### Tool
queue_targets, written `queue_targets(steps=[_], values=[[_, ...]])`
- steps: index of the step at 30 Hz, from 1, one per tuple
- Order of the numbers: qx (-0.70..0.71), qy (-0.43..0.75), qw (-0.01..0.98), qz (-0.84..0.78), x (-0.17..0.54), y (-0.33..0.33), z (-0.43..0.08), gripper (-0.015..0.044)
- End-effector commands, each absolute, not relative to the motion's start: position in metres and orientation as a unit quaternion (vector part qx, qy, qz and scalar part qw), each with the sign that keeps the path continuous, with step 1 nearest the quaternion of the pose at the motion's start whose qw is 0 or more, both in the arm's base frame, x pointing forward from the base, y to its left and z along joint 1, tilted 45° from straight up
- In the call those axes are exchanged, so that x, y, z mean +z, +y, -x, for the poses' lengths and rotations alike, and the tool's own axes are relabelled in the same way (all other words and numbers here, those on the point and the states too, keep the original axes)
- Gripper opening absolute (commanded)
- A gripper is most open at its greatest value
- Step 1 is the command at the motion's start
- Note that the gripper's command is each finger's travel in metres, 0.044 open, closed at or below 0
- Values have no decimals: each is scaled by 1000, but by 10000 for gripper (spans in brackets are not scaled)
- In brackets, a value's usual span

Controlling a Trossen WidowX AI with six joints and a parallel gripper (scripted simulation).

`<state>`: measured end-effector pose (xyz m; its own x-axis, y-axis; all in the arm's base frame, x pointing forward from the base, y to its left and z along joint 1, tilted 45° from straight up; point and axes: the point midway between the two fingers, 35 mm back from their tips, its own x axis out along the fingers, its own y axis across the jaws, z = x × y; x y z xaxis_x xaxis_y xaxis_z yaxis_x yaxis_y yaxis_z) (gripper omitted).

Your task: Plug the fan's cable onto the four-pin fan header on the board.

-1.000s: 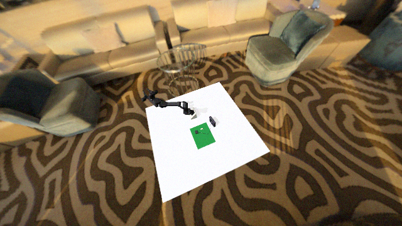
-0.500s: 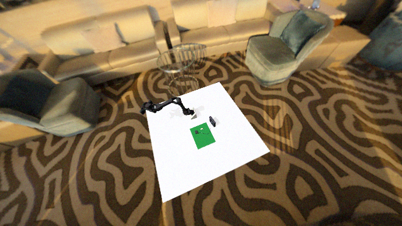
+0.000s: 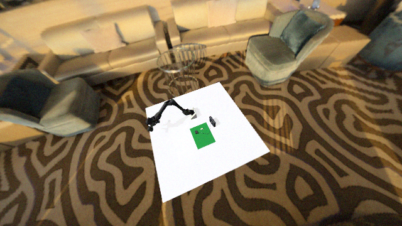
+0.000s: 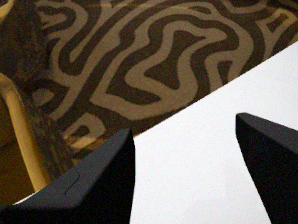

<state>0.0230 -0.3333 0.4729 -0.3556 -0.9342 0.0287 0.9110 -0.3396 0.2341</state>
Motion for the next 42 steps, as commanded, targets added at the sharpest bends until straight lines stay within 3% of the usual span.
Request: queue_targets(steps=[1,11,23,31,38,42], values=[[-781,-22,618,-91,425,-353,-80,210],[-681,172,699,-138,312,-336,-205,210],[-537,428,721,-94,182,-231,-308,210],[-420,604,677,22,106,-124,-324,210],[-332,715,591,171,63,-35,-299,210],[-312,733,565,214,57,-18,-290,210]])
